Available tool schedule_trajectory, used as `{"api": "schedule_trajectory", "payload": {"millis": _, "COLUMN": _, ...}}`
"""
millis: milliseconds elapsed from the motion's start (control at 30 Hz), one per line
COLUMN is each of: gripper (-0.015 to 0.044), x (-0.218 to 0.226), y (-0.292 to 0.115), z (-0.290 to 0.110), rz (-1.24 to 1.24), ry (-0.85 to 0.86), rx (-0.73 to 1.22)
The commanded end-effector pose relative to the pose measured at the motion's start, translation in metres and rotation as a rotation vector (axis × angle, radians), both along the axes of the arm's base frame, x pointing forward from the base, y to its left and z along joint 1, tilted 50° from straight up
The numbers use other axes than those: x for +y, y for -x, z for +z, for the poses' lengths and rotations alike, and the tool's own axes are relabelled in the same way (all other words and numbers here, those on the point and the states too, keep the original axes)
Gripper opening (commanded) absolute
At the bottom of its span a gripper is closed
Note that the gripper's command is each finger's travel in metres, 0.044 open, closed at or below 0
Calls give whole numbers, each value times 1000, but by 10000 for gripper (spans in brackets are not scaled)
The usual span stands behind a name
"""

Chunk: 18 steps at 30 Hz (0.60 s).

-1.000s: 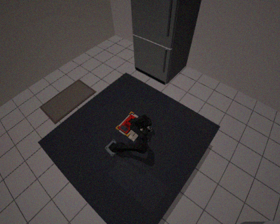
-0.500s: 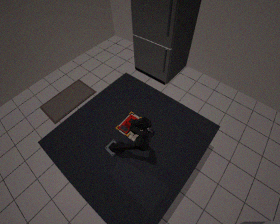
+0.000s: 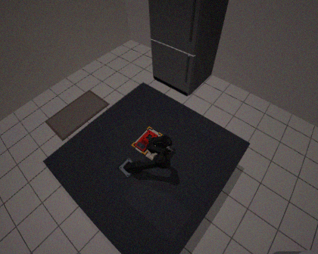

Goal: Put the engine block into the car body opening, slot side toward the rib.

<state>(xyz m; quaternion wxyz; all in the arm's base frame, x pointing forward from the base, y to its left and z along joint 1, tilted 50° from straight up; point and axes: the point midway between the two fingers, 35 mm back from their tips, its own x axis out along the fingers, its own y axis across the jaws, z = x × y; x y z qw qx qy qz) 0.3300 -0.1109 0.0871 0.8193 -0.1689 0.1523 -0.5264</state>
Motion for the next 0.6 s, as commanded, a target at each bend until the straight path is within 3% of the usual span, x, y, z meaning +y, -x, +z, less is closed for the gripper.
{"api": "schedule_trajectory", "payload": {"millis": 0, "gripper": 0, "x": -6, "y": 3, "z": -7, "rz": -5, "ry": 4, "rx": 19}}
{"api": "schedule_trajectory", "payload": {"millis": 533, "gripper": 0, "x": -5, "y": 0, "z": -7, "rz": -5, "ry": 4, "rx": 19}}
{"api": "schedule_trajectory", "payload": {"millis": 567, "gripper": 26, "x": -1, "y": -2, "z": -6, "rz": 24, "ry": -2, "rx": 0}}
